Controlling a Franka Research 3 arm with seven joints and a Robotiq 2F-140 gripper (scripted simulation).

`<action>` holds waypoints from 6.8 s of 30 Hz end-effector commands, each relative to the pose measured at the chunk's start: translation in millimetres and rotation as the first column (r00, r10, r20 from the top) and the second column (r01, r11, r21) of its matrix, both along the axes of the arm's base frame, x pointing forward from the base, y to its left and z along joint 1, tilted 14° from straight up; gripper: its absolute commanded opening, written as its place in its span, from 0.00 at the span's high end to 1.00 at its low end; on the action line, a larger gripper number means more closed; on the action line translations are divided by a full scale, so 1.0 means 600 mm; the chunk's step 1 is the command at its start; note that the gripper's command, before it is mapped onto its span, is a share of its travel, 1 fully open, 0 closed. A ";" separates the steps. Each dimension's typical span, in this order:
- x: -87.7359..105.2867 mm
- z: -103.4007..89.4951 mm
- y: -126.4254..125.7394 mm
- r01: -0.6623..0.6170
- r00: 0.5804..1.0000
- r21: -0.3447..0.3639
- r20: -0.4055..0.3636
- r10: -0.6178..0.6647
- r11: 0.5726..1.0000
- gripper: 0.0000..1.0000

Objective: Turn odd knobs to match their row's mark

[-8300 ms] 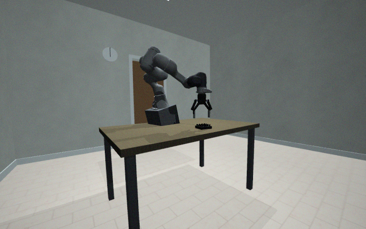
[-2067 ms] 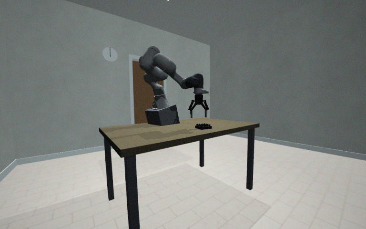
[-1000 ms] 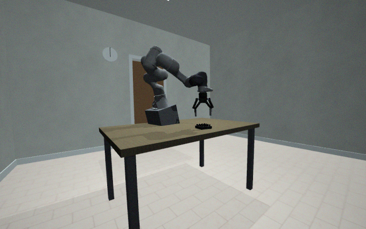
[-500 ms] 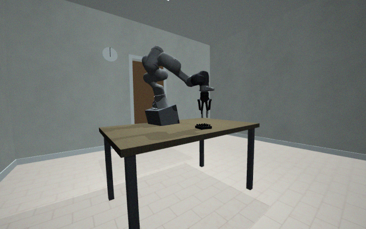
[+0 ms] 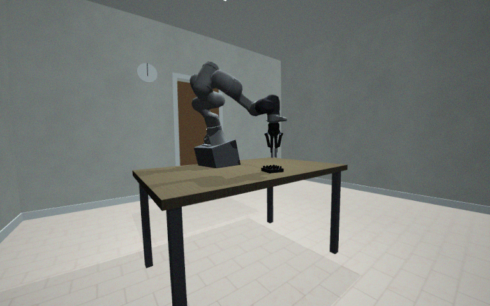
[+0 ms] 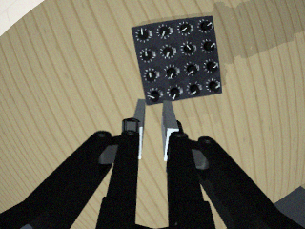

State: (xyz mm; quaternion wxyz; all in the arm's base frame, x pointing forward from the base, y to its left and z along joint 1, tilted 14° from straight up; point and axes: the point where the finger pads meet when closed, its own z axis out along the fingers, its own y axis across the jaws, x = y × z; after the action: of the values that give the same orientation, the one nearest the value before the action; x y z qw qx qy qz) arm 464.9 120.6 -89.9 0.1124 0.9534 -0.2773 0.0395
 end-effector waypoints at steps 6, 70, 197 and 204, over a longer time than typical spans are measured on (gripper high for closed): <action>0.000 0.000 -0.002 0.014 1.000 -0.003 0.001 -0.014 1.000 0.88; 0.002 -0.071 -0.019 0.014 1.000 -0.003 0.001 -0.014 1.000 0.88; 0.004 -0.072 -0.019 0.014 1.000 -0.003 0.001 -0.014 1.000 0.88; 0.004 -0.072 -0.019 0.014 1.000 -0.003 0.001 -0.014 1.000 0.88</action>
State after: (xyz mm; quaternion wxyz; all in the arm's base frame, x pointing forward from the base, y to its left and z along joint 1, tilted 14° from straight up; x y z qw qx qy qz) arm 466.4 109.3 -132.5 0.1147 0.9518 -0.2819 0.0385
